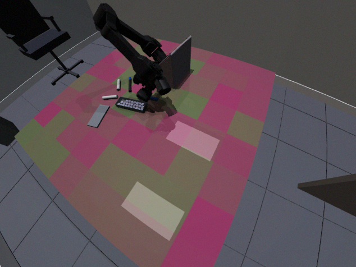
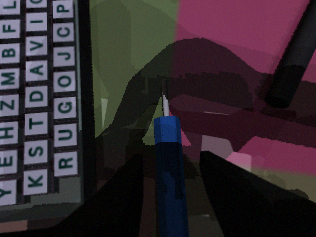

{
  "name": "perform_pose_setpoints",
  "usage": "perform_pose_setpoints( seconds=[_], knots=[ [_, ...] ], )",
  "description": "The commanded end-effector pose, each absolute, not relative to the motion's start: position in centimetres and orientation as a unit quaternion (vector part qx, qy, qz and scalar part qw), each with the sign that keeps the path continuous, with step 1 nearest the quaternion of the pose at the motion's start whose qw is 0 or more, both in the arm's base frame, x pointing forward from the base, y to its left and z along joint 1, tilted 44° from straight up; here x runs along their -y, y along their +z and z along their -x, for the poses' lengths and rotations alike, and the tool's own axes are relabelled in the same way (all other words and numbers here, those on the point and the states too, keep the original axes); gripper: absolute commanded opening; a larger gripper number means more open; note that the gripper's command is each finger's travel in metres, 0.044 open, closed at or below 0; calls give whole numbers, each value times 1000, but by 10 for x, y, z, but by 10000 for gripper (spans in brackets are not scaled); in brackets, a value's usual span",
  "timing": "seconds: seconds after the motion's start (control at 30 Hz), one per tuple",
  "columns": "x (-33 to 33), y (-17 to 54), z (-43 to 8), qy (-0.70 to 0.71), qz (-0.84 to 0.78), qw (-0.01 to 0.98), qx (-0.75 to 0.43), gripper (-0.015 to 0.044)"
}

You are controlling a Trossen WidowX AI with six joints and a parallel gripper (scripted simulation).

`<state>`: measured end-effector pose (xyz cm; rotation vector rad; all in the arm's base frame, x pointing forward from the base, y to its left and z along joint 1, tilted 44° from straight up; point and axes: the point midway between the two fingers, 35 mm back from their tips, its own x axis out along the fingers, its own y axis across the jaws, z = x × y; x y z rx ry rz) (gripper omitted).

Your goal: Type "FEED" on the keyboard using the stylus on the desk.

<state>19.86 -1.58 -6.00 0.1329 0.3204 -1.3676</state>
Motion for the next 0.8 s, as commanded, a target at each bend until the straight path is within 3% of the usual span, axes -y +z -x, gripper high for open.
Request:
perform_pose_setpoints(
  seconds=[0.0, 0.77],
  knots=[
    [19, -63, -197, -628, -54, 762, -149, 150],
    [29, -73, -198, -628, -54, 762, -149, 150]
  ],
)
